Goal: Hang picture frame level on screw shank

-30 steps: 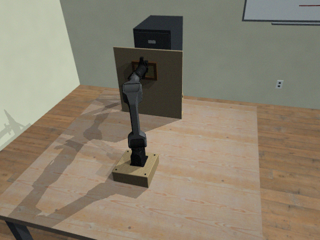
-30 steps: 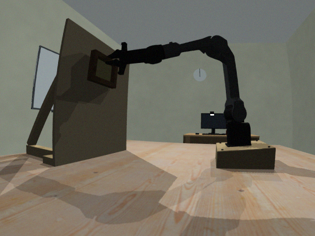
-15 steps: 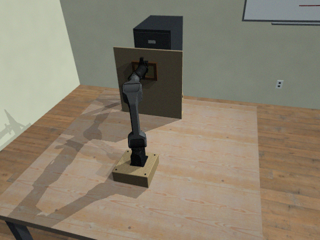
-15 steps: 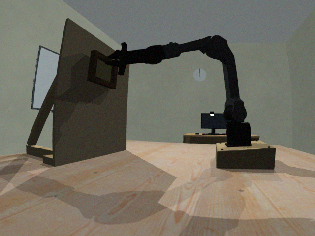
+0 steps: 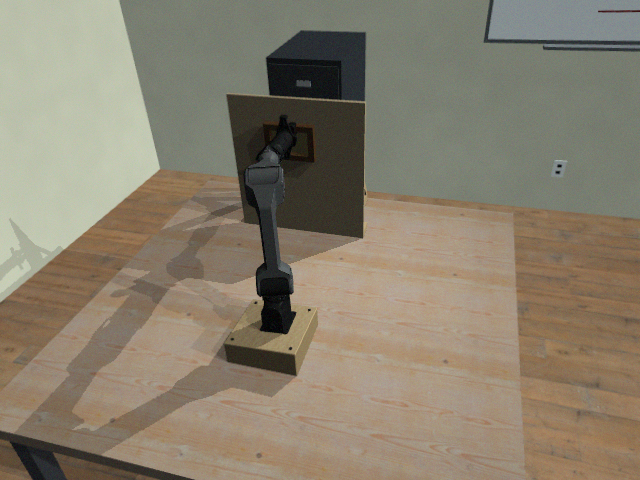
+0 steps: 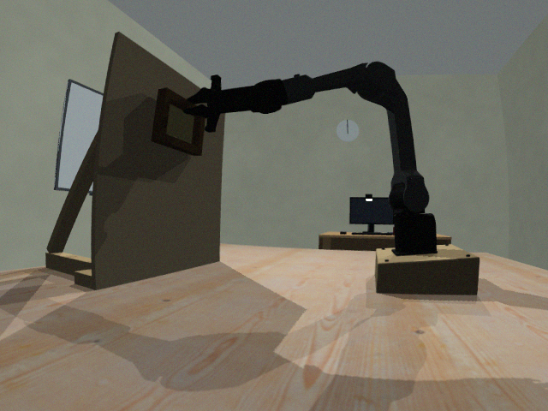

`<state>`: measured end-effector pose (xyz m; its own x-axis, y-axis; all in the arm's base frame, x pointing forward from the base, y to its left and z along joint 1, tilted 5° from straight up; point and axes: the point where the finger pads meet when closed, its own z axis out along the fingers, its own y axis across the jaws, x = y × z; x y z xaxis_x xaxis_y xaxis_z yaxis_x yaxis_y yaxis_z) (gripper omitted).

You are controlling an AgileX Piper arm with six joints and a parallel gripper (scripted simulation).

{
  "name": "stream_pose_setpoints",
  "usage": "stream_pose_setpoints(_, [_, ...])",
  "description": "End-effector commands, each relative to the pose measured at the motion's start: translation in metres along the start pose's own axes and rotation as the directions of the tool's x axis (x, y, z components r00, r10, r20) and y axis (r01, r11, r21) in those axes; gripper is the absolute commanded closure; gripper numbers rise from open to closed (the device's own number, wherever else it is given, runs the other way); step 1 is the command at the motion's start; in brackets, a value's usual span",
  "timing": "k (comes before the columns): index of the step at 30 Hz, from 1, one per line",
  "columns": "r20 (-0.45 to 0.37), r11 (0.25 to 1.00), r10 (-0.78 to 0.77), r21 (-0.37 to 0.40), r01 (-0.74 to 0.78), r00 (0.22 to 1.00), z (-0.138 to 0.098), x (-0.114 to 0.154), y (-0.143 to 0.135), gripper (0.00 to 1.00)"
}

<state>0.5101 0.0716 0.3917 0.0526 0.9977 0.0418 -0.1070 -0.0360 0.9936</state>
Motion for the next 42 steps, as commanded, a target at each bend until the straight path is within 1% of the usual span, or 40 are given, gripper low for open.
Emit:
stream_pose_setpoints(1, [0.002, 1.000, -0.001, -0.005, 0.001, 1.000, -0.0003, -0.0002, 0.0014, 1.00])
stream_pose_setpoints(40, [0.002, 1.000, -0.001, -0.005, 0.001, 1.000, -0.0003, -0.0002, 0.0013, 1.00])
stream_pose_setpoints(41, [0.002, 1.000, -0.001, -0.005, 0.001, 1.000, -0.0003, -0.0002, 0.0013, 0.37])
stream_pose_setpoints(42, [0.002, 1.000, -0.001, -0.005, 0.001, 1.000, -0.0003, -0.0002, 0.0013, 0.37])
